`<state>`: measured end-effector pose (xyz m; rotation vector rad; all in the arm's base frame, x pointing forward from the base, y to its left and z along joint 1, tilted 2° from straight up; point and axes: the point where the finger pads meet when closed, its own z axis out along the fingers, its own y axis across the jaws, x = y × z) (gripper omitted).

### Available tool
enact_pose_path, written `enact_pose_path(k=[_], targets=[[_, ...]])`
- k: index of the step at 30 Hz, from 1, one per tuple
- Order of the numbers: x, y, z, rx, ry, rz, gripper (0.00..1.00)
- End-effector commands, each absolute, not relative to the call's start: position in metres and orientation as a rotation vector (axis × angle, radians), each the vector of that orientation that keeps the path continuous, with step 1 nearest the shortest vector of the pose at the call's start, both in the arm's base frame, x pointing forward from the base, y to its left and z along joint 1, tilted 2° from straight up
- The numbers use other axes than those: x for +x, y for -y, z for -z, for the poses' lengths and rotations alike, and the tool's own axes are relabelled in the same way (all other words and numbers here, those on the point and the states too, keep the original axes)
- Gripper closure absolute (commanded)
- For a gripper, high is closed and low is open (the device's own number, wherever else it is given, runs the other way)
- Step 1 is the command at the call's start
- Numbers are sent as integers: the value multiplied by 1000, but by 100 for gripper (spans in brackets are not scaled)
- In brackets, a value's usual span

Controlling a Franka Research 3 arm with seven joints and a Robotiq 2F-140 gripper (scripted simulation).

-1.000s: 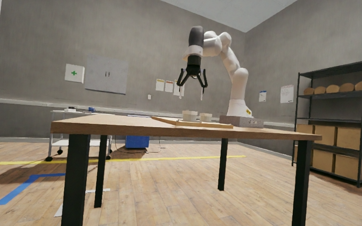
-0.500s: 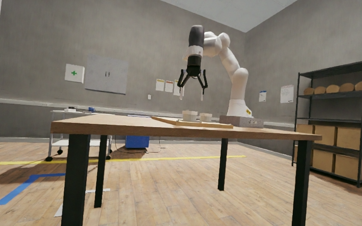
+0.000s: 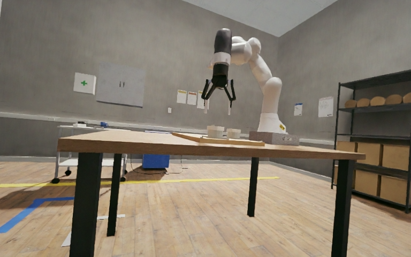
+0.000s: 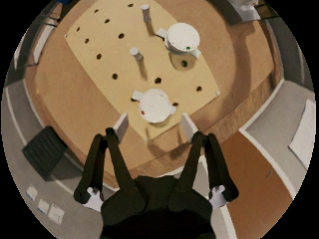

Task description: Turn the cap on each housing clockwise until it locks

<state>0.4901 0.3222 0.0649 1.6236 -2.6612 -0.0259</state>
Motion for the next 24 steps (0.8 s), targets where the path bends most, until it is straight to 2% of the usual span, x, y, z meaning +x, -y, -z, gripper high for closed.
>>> enact_pose_path(k=[1, 24], targets=[[490, -323, -64, 1610, 2668, 23, 22], [489, -323, -45, 1610, 2668, 23, 22]])
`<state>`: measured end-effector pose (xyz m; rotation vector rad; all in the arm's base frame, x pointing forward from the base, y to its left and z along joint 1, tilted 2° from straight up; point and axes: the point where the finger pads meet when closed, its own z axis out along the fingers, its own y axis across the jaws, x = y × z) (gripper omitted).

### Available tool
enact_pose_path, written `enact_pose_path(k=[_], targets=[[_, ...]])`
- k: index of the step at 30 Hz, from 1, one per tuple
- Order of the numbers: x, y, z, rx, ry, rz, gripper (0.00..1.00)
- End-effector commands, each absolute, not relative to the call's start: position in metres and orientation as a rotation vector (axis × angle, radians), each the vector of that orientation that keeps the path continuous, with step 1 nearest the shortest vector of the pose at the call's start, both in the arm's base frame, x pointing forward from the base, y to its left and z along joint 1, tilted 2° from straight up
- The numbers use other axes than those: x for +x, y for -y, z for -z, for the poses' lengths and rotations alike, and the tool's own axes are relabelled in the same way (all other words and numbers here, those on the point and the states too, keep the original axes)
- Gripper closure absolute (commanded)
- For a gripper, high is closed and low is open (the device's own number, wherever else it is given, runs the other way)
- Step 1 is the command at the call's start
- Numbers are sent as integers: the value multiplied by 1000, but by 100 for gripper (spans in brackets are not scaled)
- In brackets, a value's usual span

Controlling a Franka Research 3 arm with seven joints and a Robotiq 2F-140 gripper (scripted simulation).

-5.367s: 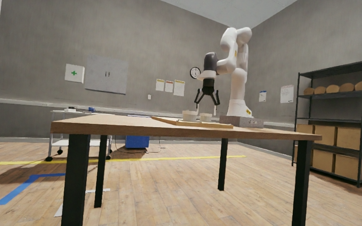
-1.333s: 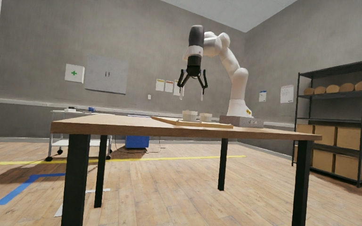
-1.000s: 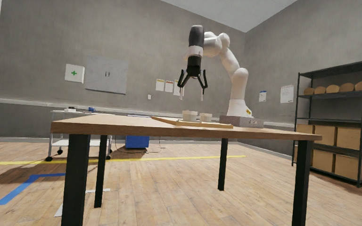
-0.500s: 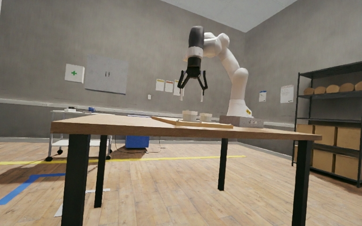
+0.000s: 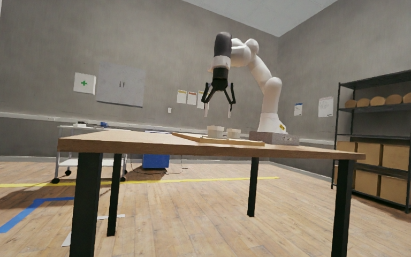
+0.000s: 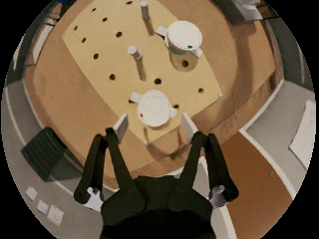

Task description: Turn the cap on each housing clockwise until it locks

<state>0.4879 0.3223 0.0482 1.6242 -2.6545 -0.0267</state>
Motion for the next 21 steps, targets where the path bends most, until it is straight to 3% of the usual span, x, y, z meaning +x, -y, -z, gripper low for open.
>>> enact_pose_path(k=[1, 21], targets=[[489, -323, -43, 1610, 2668, 23, 22], [489, -323, -21, 1610, 2668, 23, 22]])
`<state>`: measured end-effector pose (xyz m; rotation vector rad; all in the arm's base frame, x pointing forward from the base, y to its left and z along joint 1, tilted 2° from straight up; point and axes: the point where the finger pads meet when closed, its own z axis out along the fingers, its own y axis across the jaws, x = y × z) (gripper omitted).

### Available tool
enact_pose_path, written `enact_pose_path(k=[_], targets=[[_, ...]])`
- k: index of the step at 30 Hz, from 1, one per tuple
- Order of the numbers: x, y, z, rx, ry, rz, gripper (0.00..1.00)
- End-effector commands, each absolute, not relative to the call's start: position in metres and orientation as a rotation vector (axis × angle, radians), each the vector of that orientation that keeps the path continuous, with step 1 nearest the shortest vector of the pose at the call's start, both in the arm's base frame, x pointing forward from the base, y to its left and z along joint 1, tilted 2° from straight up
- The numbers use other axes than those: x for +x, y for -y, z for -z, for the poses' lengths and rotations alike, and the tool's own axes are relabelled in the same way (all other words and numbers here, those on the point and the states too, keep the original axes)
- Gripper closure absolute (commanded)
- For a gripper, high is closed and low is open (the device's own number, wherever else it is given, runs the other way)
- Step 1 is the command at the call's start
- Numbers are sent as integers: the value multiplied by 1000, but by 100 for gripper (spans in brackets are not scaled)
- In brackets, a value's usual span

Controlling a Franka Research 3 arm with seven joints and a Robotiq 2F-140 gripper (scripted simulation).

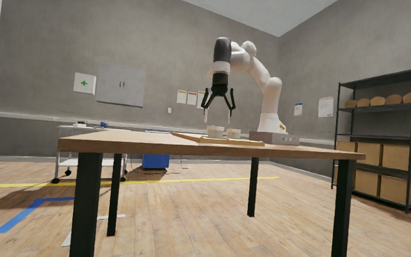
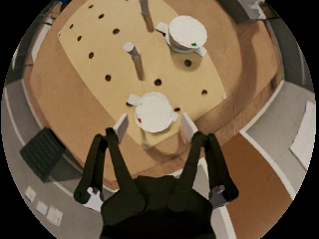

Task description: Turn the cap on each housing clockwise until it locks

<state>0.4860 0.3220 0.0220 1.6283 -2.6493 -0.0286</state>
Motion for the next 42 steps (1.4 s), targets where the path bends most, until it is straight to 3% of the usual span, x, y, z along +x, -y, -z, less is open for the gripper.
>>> enact_pose_path(k=[1, 42], targets=[[489, -323, -20, 1610, 2668, 23, 22], [488, -323, 3, 1610, 2668, 23, 22]])
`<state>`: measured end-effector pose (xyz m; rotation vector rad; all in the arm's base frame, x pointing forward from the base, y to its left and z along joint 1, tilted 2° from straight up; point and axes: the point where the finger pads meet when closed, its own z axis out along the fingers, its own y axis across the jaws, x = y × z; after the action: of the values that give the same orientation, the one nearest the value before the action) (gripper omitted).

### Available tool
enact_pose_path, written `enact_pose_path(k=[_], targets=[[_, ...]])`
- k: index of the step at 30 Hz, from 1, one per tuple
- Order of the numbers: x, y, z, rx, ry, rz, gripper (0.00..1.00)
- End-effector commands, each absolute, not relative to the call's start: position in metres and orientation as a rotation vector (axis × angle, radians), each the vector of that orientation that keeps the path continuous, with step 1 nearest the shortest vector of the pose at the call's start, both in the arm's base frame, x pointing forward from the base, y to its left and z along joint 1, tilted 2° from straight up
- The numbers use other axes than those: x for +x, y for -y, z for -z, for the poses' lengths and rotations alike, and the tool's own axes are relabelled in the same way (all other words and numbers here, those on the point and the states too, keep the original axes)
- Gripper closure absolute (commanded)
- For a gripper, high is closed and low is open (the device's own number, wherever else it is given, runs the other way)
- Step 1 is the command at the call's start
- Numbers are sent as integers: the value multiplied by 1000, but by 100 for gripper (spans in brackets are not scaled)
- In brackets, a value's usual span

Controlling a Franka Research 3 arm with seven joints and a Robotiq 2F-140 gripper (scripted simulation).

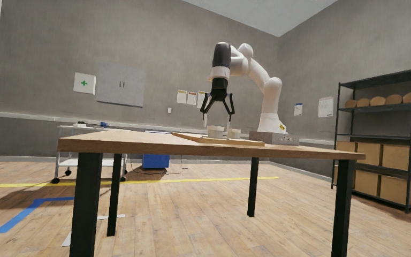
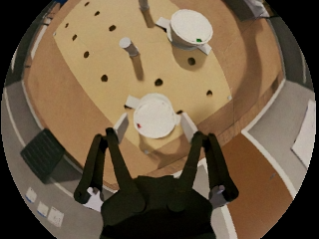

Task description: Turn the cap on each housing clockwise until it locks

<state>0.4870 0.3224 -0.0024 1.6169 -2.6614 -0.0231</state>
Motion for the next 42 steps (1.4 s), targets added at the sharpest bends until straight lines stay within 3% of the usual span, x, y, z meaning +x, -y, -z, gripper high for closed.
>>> enact_pose_path(k=[1, 34, 35, 42], targets=[[488, -323, 3, 1610, 2668, 23, 22], [488, -323, 3, 1610, 2668, 23, 22], [488, -323, 3, 1610, 2668, 23, 90], [488, -323, 3, 1610, 2668, 23, 90]])
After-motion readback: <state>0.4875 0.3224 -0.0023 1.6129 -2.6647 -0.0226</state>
